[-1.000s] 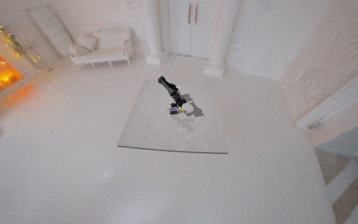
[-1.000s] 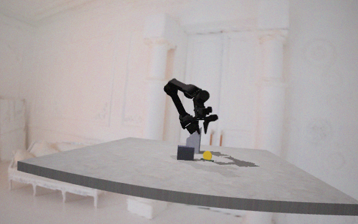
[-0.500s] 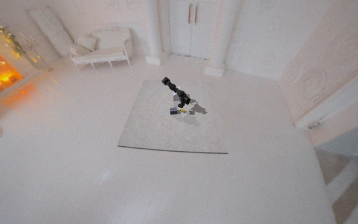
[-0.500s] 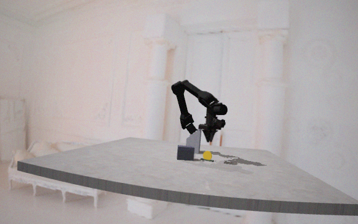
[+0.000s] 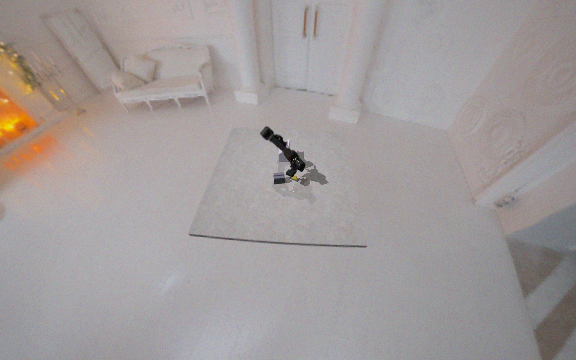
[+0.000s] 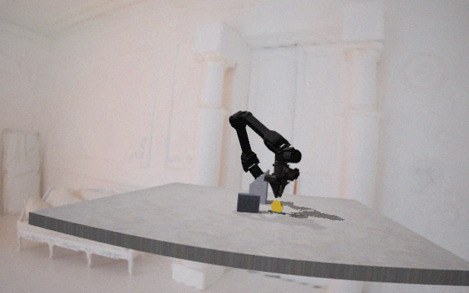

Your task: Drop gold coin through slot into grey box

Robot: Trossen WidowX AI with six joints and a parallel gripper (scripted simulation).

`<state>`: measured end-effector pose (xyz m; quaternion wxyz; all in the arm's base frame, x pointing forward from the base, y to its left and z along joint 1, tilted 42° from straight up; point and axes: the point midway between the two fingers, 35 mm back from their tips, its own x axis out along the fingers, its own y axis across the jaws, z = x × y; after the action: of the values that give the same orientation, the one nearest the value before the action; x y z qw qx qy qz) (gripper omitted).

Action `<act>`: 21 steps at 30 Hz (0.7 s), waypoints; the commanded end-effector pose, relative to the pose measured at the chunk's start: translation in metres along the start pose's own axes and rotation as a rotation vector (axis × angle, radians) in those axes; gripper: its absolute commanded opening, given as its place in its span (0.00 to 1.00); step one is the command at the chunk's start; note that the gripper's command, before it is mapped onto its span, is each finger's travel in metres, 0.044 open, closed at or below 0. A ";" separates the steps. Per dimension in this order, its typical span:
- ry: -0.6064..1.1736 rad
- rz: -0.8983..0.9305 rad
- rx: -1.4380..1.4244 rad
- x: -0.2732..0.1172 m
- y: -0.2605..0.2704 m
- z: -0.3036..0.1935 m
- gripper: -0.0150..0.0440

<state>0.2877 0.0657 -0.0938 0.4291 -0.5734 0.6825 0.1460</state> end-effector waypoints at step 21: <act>0.009 0.001 -0.010 0.040 0.001 -0.002 0.53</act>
<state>0.2900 0.0429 -0.1189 0.4283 -0.5738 0.6826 0.1461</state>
